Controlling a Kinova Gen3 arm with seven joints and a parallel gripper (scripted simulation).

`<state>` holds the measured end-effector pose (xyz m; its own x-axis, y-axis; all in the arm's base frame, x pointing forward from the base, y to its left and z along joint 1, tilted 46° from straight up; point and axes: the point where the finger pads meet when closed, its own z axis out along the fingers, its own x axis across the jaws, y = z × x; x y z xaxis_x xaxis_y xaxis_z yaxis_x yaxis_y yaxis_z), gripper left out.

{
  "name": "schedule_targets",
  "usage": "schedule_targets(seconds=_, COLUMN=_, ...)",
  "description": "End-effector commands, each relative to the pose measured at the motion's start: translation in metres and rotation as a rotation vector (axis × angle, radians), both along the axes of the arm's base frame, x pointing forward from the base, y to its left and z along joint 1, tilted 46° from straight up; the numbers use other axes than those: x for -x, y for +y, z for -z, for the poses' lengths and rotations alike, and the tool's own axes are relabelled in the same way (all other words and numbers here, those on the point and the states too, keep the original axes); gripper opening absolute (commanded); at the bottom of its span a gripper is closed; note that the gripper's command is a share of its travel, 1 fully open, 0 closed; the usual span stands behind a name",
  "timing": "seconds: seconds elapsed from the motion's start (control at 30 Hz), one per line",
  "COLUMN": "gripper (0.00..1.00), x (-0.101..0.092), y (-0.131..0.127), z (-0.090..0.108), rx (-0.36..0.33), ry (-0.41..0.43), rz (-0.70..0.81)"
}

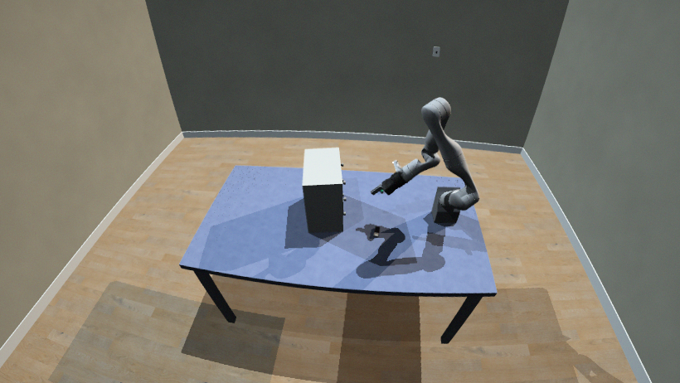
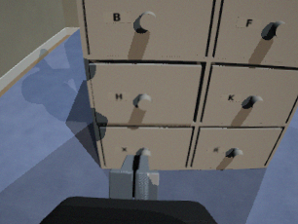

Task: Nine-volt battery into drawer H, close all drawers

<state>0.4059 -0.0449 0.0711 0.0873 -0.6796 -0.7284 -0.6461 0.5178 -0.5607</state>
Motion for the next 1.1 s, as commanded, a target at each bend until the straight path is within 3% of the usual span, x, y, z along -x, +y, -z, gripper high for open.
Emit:
schedule_targets(seconds=0.0, gripper=0.0, x=-0.002, y=-0.013, z=-0.007, rx=0.029, ry=0.022, rz=-0.034)
schedule_targets(seconds=1.07, gripper=0.0, x=0.022, y=-0.039, z=-0.029, rx=0.069, ry=0.305, rz=-0.324)
